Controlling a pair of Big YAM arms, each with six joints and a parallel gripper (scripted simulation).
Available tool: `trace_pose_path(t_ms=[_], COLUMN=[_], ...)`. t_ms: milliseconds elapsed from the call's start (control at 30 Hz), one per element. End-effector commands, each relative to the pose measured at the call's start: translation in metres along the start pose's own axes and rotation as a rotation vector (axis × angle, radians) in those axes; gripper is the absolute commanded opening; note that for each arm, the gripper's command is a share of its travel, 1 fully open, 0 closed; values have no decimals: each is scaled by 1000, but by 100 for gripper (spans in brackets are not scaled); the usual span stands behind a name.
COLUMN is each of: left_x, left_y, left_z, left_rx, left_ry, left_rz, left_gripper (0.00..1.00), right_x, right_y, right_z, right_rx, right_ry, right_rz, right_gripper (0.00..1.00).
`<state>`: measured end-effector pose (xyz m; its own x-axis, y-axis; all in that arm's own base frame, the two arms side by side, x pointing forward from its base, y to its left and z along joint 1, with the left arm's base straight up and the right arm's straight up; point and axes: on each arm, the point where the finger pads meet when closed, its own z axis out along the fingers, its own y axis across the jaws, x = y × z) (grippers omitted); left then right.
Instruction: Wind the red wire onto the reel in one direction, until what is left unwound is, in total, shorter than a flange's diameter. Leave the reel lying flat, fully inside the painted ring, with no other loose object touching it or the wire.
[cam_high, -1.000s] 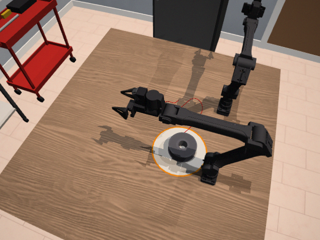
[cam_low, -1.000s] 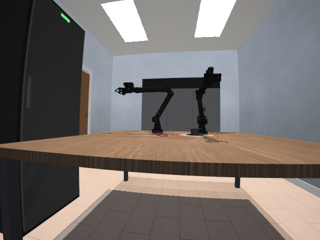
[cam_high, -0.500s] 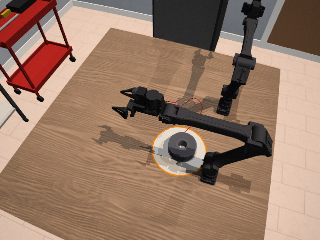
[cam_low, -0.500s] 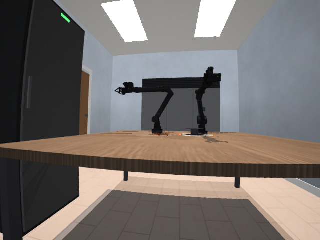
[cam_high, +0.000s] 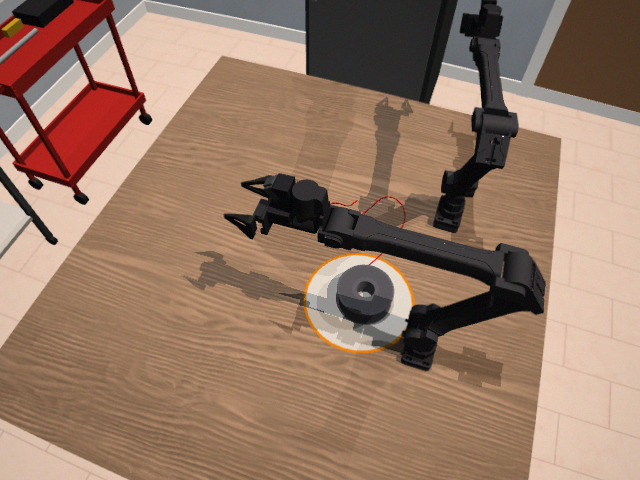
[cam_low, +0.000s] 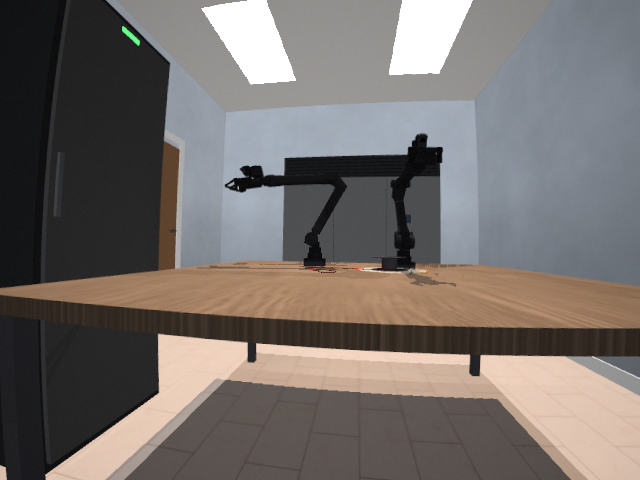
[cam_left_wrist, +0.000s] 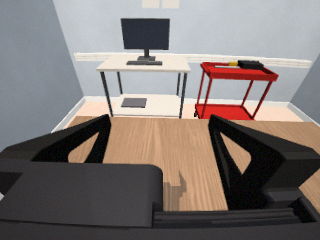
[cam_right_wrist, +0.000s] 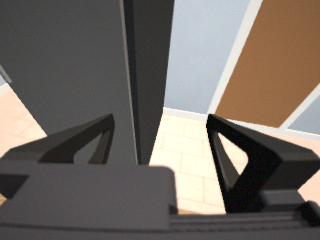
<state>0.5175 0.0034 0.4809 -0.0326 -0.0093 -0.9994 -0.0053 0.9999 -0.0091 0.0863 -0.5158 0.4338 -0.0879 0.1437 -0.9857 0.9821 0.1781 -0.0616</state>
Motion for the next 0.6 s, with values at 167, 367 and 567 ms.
trace_pose_path(t_ms=[167,367,567], left_x=[-11,-11,-11], left_y=[-4,-4,-4], left_z=[1,1,1], left_rx=[5,5,5], left_ry=[-33,-33,-33], left_rz=[9,9,9], left_gripper=[100,100,100], right_x=[50,117,181], right_y=[106,223,312], right_z=[5,-29,-89], right_rx=[-207,-461,-700], right_ry=[148,299,411], right_rz=[-159,-361,-583], right_gripper=[85,76,68])
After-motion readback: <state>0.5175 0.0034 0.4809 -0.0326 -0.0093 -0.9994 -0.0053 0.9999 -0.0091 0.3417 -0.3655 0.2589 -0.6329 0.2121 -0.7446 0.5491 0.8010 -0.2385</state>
